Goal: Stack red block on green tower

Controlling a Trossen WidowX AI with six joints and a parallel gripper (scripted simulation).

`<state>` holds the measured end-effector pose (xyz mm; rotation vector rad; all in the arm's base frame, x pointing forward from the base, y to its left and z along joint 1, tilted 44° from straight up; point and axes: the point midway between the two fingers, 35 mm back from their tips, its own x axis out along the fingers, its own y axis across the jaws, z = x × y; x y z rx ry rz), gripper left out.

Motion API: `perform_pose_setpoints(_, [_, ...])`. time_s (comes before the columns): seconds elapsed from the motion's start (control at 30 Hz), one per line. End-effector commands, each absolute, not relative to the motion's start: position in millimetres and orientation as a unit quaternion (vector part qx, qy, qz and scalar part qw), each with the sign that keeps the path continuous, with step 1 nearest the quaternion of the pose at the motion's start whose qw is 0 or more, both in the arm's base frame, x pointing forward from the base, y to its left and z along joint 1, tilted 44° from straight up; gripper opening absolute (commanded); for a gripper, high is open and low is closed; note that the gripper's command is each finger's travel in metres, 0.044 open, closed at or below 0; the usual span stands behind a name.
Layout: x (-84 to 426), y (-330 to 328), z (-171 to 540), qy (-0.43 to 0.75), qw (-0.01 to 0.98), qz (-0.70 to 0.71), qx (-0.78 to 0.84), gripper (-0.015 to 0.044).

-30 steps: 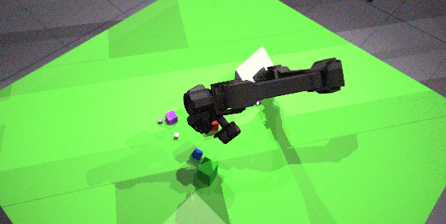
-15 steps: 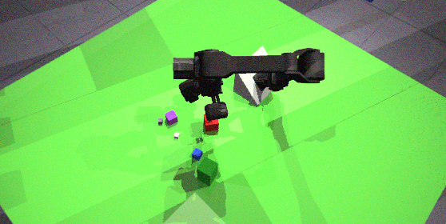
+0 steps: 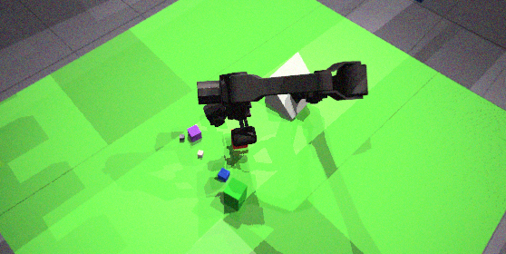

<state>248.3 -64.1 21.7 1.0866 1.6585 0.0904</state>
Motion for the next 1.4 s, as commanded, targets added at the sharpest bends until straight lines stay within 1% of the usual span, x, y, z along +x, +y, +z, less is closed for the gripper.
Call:
perform_pose_setpoints(0.0, [247.1, -54.9, 14.6, 0.699, 0.545, 0.037, 0.462, 0.044])
perform_pose_setpoints(1.37, [248.4, -16.8, -24.0, 0.698, 0.544, 0.038, 0.463, 0.044])
